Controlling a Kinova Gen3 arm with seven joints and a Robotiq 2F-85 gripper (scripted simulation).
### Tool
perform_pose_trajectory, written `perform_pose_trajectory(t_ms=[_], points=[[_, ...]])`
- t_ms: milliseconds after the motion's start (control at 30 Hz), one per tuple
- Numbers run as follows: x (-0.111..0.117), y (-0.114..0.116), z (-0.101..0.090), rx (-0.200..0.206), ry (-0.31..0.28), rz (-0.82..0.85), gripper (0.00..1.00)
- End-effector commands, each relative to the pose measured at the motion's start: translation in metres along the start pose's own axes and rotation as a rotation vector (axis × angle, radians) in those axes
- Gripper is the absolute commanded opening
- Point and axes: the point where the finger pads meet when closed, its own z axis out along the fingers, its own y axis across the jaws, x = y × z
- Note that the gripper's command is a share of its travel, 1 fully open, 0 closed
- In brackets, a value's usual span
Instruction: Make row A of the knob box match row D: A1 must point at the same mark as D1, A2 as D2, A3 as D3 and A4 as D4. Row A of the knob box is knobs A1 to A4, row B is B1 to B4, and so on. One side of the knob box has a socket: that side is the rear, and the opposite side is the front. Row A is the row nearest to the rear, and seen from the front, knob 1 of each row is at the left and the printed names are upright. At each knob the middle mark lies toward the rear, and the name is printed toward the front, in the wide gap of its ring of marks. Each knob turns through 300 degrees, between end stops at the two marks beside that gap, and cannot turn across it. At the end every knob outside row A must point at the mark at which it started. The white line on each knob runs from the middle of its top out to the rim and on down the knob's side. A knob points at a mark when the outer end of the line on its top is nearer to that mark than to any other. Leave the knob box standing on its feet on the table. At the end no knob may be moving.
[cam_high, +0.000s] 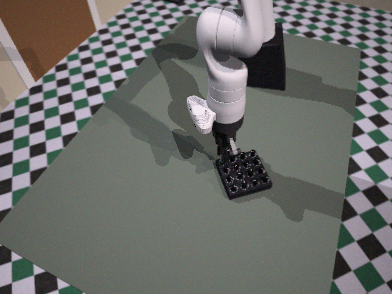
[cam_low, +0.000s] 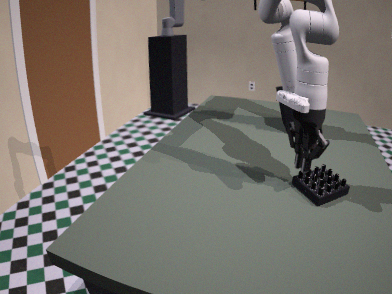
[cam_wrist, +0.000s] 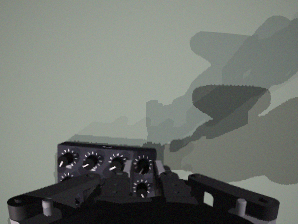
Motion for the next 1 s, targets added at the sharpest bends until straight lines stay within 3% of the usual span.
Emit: perform_pose_trajectory(t_ms=[0,967], points=[[0.000,-0.001,-0.001,0.001,0.000,0.000,0.19],[0.000,-0.001,0.012,0.001,0.000,0.000,0.19]])
